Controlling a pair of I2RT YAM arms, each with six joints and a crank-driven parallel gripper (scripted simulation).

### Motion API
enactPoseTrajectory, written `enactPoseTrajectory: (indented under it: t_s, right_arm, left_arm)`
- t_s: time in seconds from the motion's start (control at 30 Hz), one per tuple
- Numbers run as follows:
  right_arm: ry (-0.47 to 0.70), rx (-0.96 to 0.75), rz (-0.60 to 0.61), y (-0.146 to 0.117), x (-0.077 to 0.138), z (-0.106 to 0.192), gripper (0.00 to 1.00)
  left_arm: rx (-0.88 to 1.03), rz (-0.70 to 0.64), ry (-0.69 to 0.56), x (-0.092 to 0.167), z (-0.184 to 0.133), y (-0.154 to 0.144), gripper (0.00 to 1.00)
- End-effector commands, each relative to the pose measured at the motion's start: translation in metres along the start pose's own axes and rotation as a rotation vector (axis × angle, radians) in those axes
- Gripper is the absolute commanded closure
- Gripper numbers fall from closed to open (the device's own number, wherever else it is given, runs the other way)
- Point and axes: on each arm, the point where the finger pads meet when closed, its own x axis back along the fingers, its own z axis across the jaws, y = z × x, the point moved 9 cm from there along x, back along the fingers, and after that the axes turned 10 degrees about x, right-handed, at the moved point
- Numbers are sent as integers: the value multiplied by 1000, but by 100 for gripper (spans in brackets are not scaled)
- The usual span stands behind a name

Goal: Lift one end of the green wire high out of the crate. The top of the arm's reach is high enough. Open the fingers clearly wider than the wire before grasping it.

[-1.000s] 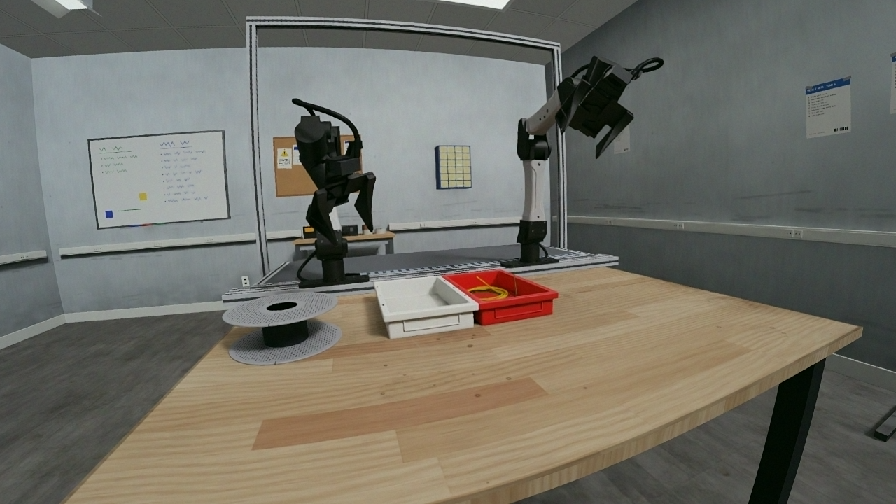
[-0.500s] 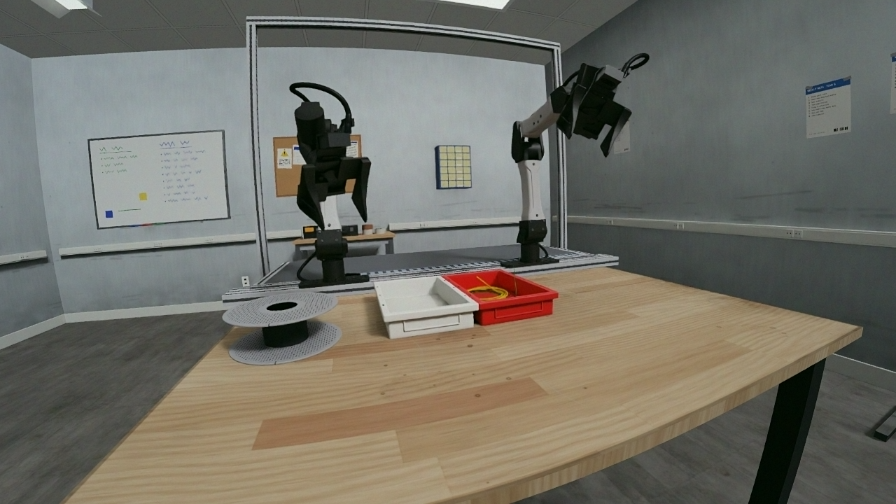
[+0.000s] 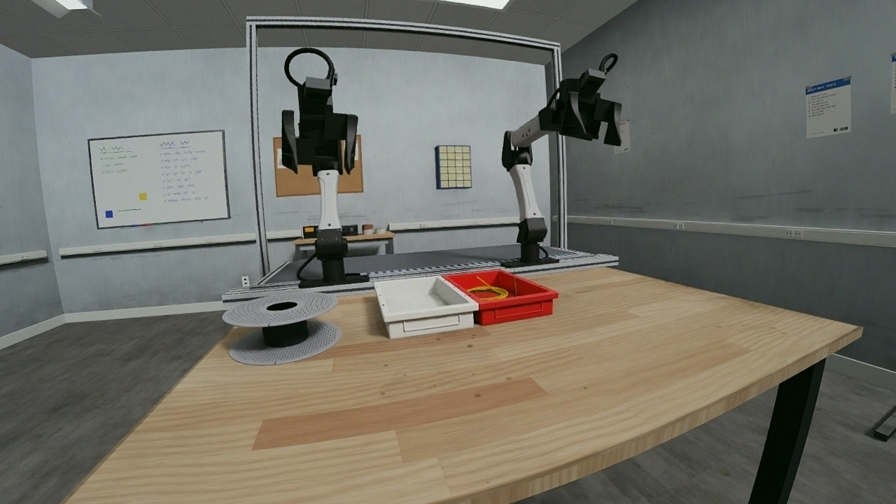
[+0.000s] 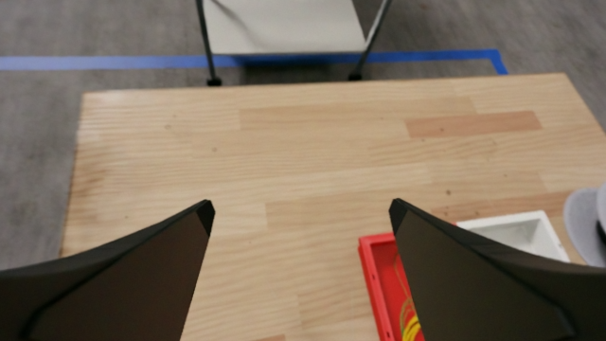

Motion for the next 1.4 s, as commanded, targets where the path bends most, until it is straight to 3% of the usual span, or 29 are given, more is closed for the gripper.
enactPoseTrajectory:
  t_s: [0.0, 0.3, 0.93, 1.13, 1.37]
  right_arm:
    - [-119, -31, -124, 17, 0, -8, 0]
    - [-231, -73, -280, 43, 10, -19, 0]
    - [-249, -81, -306, 47, 12, -20, 0]
    - [-249, -81, -306, 47, 12, -20, 0]
    - [-249, -81, -306, 47, 12, -20, 0]
  left_arm:
    - [-68, -166, 65, 3, 10, 6, 0]
    - [-118, -298, 135, 17, 19, 2, 0]
    - [-121, -294, 141, 16, 18, -1, 1]
    - [-105, -186, 118, -1, 9, -11, 7]
    - [-83, 62, 75, -34, -16, -38, 19]
